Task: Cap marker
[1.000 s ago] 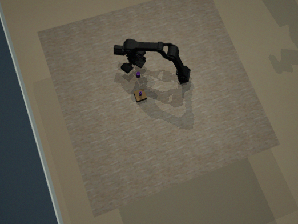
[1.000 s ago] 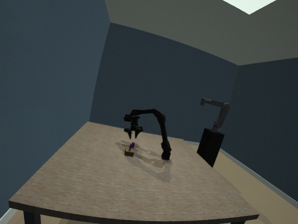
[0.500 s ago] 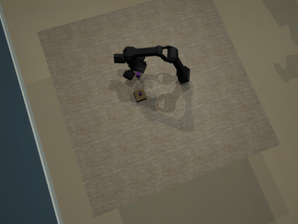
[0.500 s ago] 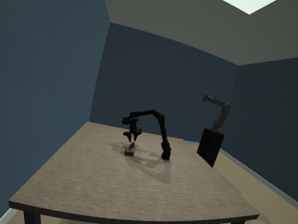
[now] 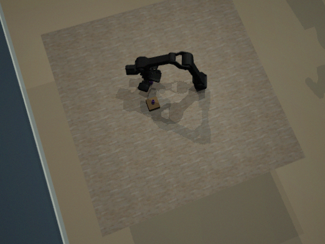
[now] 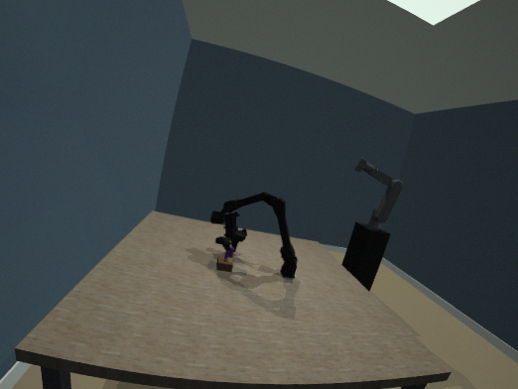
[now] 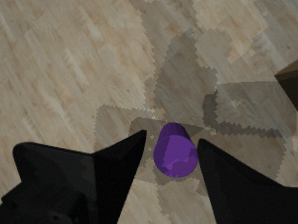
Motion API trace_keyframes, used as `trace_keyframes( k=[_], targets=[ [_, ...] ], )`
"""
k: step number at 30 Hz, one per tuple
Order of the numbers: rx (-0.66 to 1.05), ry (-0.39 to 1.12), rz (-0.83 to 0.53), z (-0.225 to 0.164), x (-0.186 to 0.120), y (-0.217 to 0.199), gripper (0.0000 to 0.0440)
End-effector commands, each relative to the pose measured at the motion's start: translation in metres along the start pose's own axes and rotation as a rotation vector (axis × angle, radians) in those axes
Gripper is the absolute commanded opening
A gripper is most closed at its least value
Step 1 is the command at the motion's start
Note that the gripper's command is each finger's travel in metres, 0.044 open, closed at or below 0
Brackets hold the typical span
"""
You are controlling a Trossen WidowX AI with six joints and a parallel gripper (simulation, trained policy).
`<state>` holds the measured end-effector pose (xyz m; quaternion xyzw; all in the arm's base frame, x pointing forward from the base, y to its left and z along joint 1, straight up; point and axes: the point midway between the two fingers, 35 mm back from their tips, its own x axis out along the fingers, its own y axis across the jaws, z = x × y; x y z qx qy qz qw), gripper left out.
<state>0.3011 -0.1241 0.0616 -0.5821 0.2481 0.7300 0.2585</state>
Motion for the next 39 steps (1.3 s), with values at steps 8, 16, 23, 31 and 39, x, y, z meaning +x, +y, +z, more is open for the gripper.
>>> trace_keyframes(
  k=[8, 16, 23, 31, 39],
  targets=[
    [-0.071, 0.063, 0.014, 0.002, -0.016, -0.002, 0.0068],
    [-0.128, 0.139, 0.003, 0.001, -0.045, -0.014, 0.0054],
    [-0.171, 0.178, -0.012, 0.011, -0.067, -0.036, 0.0050],
    [-0.220, 0.196, -0.025, 0.032, -0.085, -0.069, 0.0040],
    [-0.268, 0.195, -0.027, 0.058, -0.095, -0.099, 0.0026]
  ],
)
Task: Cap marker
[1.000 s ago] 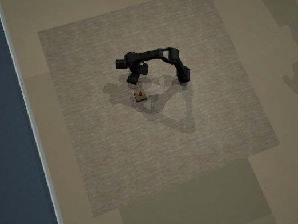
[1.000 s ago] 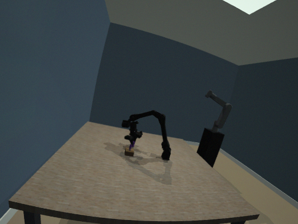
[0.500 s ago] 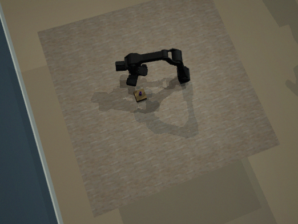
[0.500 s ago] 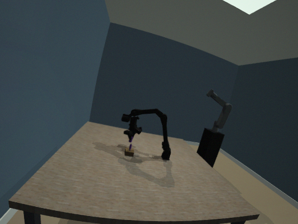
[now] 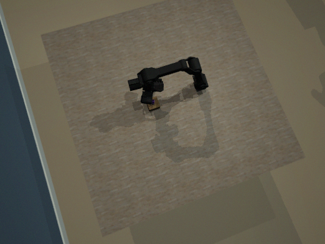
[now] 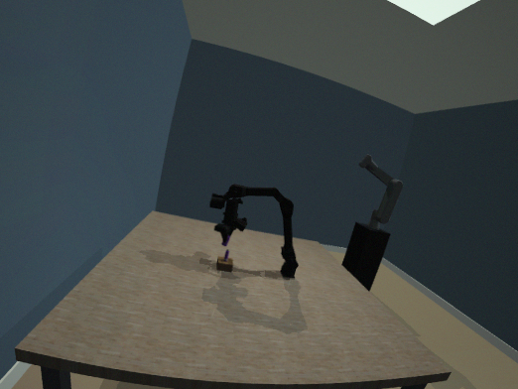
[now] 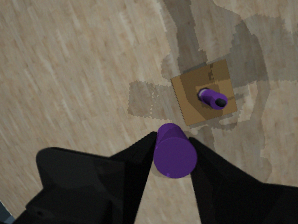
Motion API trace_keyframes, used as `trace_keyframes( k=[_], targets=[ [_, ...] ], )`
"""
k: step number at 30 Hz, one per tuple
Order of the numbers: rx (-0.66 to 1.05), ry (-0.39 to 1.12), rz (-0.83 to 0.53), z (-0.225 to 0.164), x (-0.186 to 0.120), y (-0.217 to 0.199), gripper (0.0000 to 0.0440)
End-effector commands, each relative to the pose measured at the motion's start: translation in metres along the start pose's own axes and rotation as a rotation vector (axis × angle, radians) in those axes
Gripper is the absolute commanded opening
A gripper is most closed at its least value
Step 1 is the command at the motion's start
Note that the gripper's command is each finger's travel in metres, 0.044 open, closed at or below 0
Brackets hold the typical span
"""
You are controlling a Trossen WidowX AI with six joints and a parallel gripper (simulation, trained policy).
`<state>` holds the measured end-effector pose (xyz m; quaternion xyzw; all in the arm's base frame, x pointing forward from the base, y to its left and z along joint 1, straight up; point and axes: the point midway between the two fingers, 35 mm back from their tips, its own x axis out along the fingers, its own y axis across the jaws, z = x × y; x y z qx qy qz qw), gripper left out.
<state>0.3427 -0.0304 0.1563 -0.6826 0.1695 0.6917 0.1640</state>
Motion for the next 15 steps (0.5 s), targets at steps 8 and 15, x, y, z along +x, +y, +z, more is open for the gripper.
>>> trace_keyframes(
  k=[8, 15],
  targets=[
    [-0.056, -0.015, -0.002, 0.025, -0.012, -0.035, 0.0011],
    [-0.081, -0.025, 0.004, 0.034, -0.015, -0.044, 0.0000]
  ],
)
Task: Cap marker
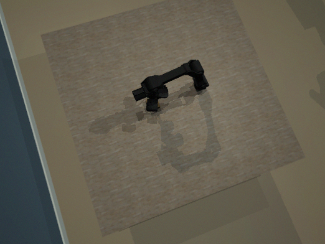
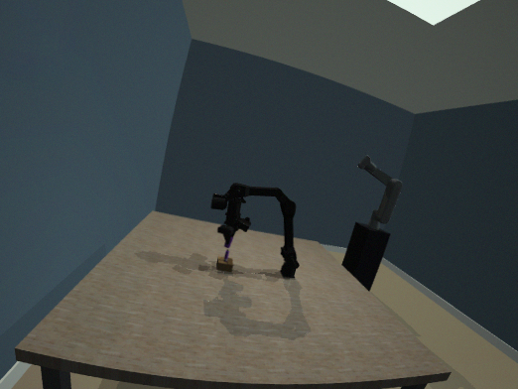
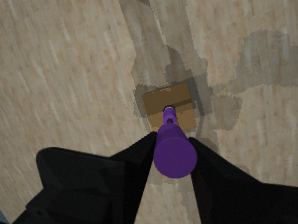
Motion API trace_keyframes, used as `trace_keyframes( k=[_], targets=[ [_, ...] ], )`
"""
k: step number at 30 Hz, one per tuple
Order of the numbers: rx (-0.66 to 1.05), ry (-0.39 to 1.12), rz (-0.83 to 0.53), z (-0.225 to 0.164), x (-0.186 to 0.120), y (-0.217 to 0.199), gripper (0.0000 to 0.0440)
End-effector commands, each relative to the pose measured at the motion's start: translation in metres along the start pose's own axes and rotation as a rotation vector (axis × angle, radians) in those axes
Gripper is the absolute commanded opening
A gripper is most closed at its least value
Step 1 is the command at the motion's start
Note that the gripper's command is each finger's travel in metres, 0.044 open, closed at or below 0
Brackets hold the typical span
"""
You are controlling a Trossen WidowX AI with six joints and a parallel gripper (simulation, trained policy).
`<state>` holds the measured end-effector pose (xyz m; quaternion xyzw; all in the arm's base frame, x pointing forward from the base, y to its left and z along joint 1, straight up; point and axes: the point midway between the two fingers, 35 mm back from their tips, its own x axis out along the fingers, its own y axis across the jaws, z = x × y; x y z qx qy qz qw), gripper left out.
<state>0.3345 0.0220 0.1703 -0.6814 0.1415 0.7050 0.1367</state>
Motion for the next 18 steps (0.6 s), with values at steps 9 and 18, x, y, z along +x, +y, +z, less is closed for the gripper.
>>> trace_keyframes(
  k=[9, 18],
  targets=[
    [-0.018, -0.034, 0.014, 0.005, 0.011, -0.001, 0.0000],
    [-0.038, -0.066, 0.020, 0.006, 0.031, 0.000, 0.0000]
  ],
)
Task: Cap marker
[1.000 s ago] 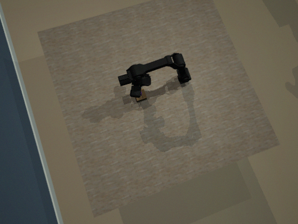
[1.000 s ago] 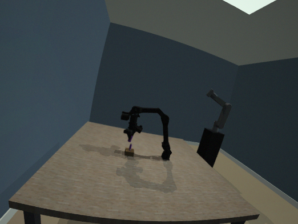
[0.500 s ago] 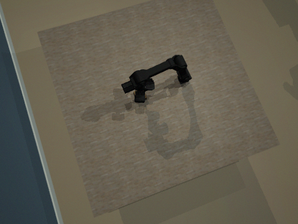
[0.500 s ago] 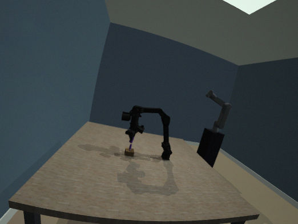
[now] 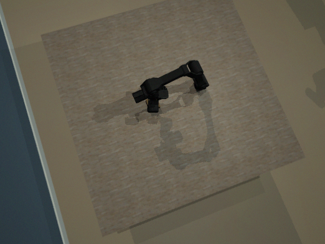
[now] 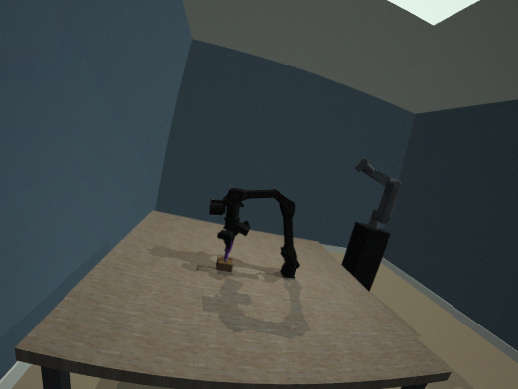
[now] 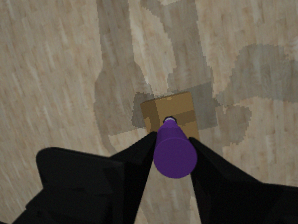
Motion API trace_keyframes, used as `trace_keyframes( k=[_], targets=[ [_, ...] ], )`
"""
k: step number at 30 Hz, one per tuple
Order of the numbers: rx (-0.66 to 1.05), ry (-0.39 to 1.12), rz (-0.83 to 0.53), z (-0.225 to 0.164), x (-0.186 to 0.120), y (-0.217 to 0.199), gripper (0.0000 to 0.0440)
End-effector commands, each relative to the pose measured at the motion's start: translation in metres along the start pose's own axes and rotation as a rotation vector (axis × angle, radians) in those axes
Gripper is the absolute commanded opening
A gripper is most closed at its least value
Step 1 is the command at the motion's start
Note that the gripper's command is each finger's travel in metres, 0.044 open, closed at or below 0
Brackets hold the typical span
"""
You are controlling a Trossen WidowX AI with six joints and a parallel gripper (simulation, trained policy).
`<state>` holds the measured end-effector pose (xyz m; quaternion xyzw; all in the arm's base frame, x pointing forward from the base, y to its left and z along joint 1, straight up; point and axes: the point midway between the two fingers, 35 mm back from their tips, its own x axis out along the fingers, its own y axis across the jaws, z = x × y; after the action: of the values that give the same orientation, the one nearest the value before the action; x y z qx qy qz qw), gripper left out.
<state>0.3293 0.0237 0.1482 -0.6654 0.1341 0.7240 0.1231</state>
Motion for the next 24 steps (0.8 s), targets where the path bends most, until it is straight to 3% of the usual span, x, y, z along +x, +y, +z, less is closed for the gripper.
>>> trace_keyframes(
  k=[1, 13, 19, 24],
  targets=[
    [-0.012, -0.024, 0.001, 0.001, 0.011, 0.000, 0.0000],
    [-0.070, -0.057, -0.004, 0.001, 0.044, -0.002, 0.0001],
    [-0.089, -0.072, 0.013, 0.003, 0.056, 0.000, 0.0159],
    [-0.106, -0.094, 0.004, 0.013, 0.051, 0.002, 0.0225]
  ],
)
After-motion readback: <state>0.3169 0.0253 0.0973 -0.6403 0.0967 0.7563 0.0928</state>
